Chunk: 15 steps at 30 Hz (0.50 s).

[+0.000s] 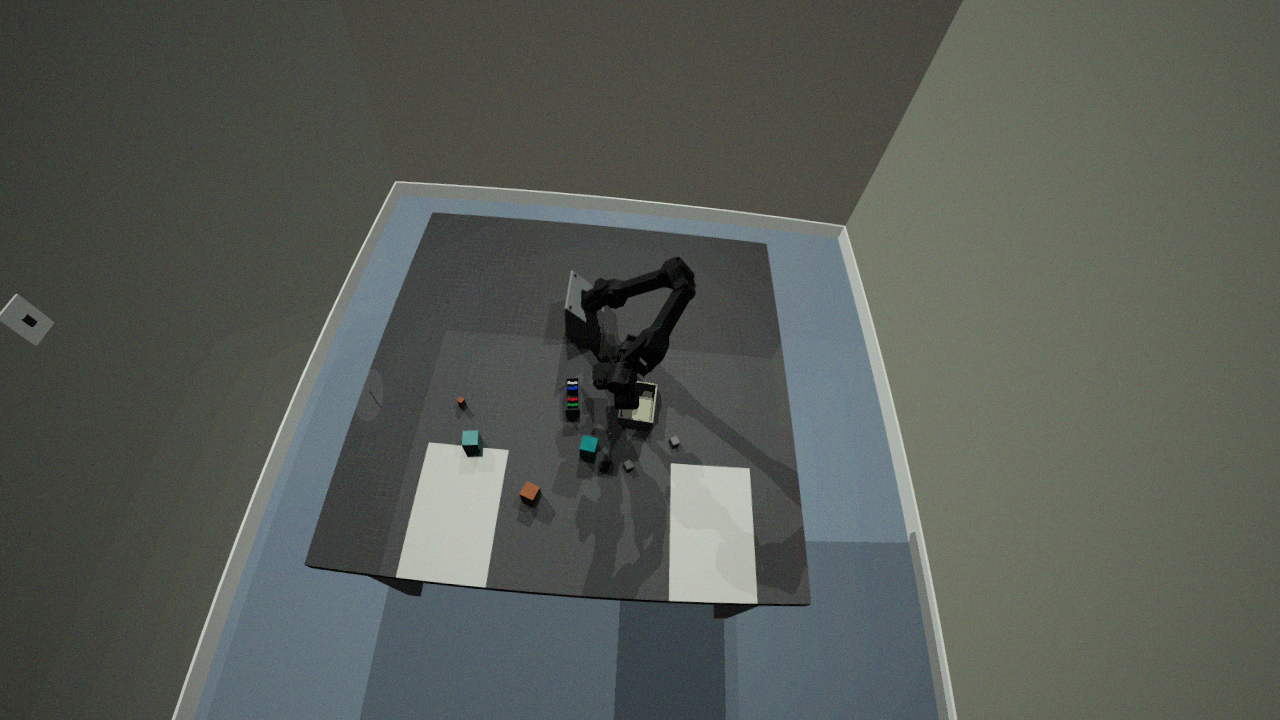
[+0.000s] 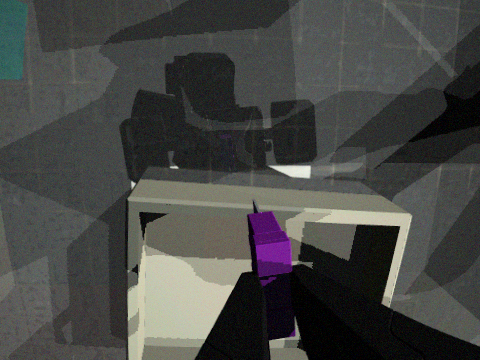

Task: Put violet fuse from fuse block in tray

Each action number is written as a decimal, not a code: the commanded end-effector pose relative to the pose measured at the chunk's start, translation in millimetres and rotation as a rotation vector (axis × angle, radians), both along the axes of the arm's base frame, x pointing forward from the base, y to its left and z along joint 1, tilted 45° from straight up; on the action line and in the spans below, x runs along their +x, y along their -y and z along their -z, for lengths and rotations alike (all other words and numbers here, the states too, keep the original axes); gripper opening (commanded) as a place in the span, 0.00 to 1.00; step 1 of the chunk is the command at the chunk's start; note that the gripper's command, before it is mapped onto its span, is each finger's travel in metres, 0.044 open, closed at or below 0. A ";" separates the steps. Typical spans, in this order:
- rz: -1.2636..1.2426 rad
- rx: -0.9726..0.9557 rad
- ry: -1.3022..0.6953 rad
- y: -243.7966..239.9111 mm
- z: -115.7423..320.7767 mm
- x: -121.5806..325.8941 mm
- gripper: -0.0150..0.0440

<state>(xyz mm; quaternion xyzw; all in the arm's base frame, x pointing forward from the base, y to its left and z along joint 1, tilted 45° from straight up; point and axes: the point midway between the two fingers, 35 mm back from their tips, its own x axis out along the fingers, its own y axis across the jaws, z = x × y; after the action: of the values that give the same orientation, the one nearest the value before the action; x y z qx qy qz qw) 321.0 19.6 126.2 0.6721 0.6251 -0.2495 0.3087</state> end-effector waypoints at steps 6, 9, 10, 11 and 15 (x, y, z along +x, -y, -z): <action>0.000 0.020 0.004 -36.3 -36.3 -7.5 0.25; 0.000 0.020 0.004 -37.0 -35.6 -7.3 0.25; 0.000 0.019 0.004 -37.9 -34.7 -7.1 0.25; 0.000 0.019 0.004 -39.0 -33.5 -6.8 0.25; 0.000 0.019 0.004 -43.4 -29.0 -5.9 0.25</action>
<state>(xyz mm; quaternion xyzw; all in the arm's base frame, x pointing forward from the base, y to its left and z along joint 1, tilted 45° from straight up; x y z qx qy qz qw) 315.0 59.3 157.7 0.6749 0.6265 -0.2416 0.3061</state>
